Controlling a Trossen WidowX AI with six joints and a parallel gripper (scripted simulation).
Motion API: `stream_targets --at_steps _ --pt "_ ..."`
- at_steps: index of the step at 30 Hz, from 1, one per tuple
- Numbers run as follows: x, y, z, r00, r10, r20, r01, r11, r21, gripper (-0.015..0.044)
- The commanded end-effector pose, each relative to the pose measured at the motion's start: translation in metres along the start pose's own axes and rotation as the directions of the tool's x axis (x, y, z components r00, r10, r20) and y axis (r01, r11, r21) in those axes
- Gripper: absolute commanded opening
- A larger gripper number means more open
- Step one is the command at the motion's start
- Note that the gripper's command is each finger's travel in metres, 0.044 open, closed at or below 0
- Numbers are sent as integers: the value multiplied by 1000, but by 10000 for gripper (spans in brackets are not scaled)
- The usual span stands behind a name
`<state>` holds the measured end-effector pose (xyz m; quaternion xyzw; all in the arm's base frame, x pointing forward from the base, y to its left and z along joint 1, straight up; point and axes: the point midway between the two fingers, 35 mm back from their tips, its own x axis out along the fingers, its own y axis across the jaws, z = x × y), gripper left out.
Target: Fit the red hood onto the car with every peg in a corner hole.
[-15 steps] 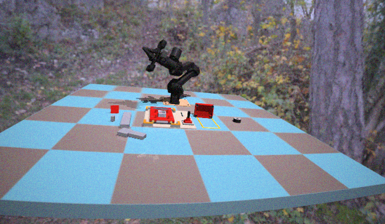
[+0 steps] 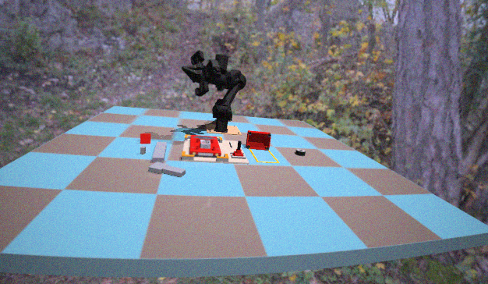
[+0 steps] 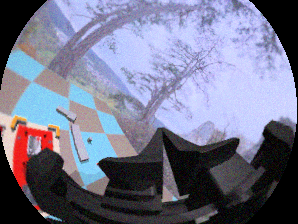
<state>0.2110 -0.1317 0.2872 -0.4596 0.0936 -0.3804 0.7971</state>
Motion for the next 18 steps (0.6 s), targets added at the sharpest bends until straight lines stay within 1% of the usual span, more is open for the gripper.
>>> stream_targets --at_steps 1,6,10,14,18 --pt "4 39 28 973 224 55 -231 936 266 0" --pt "-3 78 52 900 427 89 -414 771 483 0" --pt "-16 107 69 812 575 101 -500 594 630 0" --pt "-34 133 85 702 705 97 -514 409 754 0" --pt "-57 157 97 578 813 74 -456 246 855 0"
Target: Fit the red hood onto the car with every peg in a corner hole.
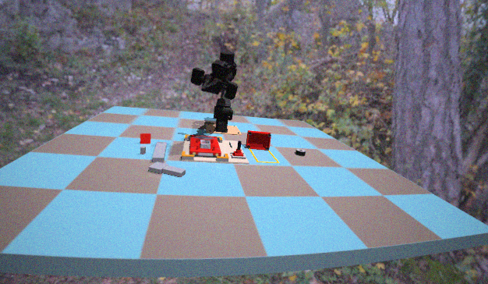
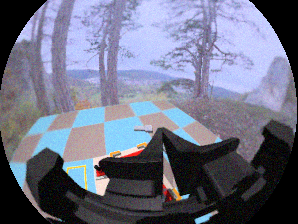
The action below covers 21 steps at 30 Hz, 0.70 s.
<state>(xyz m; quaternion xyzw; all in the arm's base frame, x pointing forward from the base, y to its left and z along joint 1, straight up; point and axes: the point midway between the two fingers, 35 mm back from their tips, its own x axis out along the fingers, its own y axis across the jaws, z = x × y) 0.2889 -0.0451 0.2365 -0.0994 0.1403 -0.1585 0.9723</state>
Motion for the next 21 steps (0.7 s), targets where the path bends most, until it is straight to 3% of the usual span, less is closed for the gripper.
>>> stream_targets --at_steps 1,11,21 --pt "-4 77 -20 928 275 -252 -145 888 436 0" --pt "-32 136 -46 757 421 -499 55 721 691 0" --pt "-77 177 -72 537 436 -722 438 588 680 0"
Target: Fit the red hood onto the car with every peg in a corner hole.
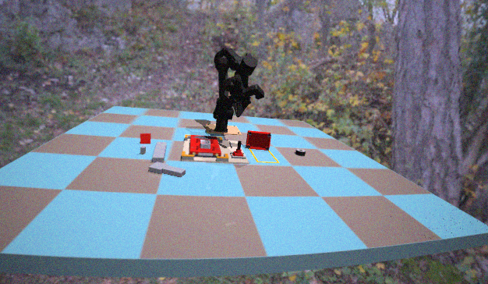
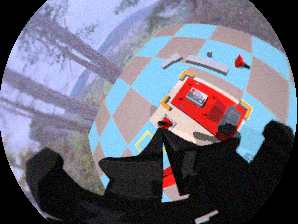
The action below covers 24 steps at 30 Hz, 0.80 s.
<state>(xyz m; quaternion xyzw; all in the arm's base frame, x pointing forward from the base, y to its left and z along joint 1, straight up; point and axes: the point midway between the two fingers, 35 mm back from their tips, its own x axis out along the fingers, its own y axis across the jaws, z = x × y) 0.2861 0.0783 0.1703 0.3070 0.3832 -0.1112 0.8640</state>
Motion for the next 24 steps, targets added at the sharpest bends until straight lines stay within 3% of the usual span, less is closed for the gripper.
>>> stream_targets --at_steps 1,13,24 --pt "-8 17 -78 927 -165 -335 293 879 376 0" --pt "-40 16 -142 750 -413 -517 660 514 548 0" --pt "-41 16 -144 742 -423 -520 670 497 552 0"
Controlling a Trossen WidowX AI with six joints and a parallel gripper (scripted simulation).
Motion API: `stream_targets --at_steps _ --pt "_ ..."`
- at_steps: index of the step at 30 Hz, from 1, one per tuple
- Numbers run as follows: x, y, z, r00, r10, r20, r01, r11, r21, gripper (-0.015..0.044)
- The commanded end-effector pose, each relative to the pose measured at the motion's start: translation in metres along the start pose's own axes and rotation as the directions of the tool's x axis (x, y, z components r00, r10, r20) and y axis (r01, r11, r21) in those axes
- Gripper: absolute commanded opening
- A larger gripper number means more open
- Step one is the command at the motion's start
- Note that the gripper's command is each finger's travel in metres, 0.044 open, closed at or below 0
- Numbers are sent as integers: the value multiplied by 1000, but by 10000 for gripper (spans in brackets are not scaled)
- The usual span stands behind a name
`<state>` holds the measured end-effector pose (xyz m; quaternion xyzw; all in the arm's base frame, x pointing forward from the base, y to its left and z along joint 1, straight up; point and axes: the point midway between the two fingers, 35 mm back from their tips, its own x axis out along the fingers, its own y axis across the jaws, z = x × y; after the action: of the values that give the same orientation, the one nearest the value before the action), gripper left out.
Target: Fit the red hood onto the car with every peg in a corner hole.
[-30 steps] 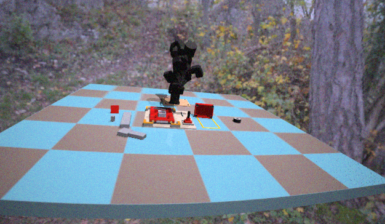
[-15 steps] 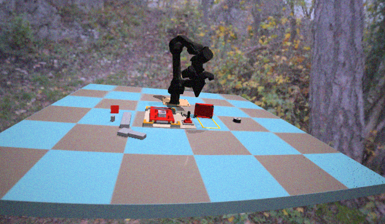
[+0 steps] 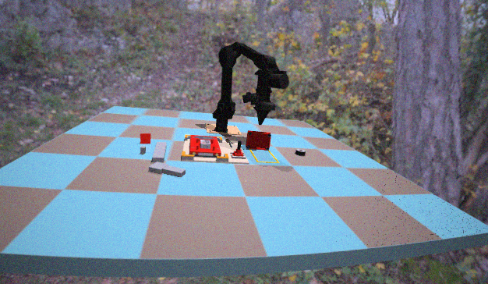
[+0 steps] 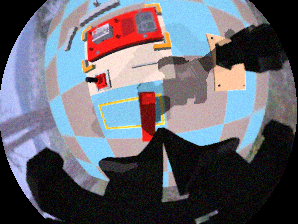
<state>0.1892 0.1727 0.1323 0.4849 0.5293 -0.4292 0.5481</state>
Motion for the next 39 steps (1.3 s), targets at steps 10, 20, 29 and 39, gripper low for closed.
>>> stream_targets --at_steps 10,20,29,39 --pt "6 -9 -7 998 -58 14 57 995 84 0" --pt "44 -12 -6 998 -58 15 57 995 84 0" --pt "44 -10 -6 998 -58 15 57 995 84 0" --pt "44 -3 -6 998 -58 15 56 995 84 0"
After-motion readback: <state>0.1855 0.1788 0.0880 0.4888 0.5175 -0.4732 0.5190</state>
